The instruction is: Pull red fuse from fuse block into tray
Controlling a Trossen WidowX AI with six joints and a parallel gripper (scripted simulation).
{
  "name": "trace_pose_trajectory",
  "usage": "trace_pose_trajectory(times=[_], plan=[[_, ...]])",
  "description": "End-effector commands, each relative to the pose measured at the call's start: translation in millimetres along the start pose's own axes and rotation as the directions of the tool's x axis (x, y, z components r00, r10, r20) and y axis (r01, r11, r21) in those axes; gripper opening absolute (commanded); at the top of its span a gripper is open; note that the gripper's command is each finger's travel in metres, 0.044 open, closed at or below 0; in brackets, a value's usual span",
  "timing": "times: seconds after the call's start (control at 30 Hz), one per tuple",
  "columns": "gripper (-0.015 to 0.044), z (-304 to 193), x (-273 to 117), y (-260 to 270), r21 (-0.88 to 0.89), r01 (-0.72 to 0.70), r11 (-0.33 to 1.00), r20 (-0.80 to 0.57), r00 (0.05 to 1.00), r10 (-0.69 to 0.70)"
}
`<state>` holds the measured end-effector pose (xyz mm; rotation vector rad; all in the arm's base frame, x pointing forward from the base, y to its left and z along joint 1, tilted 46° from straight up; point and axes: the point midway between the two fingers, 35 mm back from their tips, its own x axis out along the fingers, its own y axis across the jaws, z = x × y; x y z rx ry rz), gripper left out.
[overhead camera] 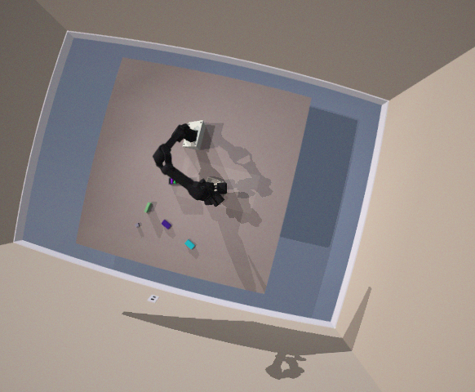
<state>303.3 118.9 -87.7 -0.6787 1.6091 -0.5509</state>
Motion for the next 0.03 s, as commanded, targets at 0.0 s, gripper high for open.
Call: trace_pose_trajectory(times=[0.0], plan=[[0.0330, -0.1, 0.1, 0.1, 0.000, 0.000, 1.000, 0.000, 1.000, 0.000]])
